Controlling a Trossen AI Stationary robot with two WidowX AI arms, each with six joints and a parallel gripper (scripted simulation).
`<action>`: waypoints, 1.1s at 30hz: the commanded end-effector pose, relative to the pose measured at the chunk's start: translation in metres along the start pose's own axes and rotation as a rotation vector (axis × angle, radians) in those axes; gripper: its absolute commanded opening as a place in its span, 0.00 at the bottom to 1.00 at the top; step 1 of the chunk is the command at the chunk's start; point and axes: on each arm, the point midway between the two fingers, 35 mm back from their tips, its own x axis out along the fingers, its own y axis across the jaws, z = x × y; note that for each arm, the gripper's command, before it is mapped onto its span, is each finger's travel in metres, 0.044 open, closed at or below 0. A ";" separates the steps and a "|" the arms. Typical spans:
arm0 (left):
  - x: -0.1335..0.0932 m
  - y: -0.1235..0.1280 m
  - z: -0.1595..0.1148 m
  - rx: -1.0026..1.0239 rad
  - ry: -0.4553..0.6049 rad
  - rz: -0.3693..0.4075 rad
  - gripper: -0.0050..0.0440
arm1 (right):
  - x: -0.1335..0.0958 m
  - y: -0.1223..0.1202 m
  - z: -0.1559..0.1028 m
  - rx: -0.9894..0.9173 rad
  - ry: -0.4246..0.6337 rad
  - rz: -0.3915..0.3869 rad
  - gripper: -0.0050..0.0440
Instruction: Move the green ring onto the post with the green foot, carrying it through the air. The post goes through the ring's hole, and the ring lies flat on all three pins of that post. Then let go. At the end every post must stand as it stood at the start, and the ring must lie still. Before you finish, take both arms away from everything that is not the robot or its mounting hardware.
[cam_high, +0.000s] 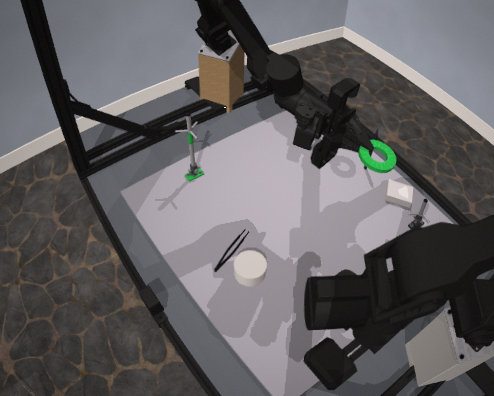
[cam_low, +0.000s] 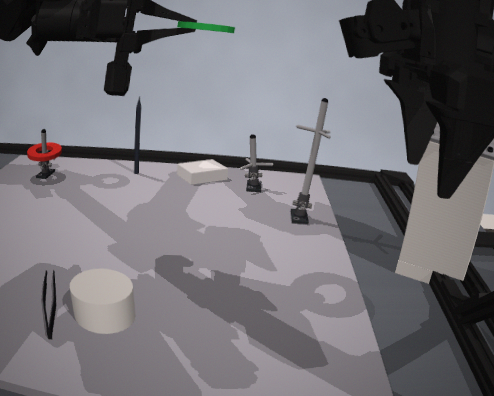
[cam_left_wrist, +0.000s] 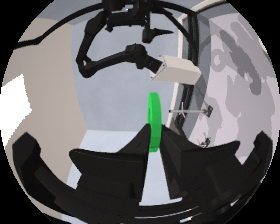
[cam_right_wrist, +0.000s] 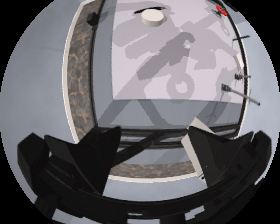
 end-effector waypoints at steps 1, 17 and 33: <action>-0.015 0.008 0.003 0.003 -0.031 0.017 0.10 | 0.000 -0.001 0.000 0.005 -0.003 -0.005 0.92; -0.070 0.015 0.003 0.014 -0.126 0.049 0.10 | 0.000 -0.001 0.000 0.005 -0.003 -0.005 0.92; -0.110 0.019 0.003 0.024 -0.190 0.074 0.10 | 0.001 0.000 0.002 0.018 -0.008 0.000 0.92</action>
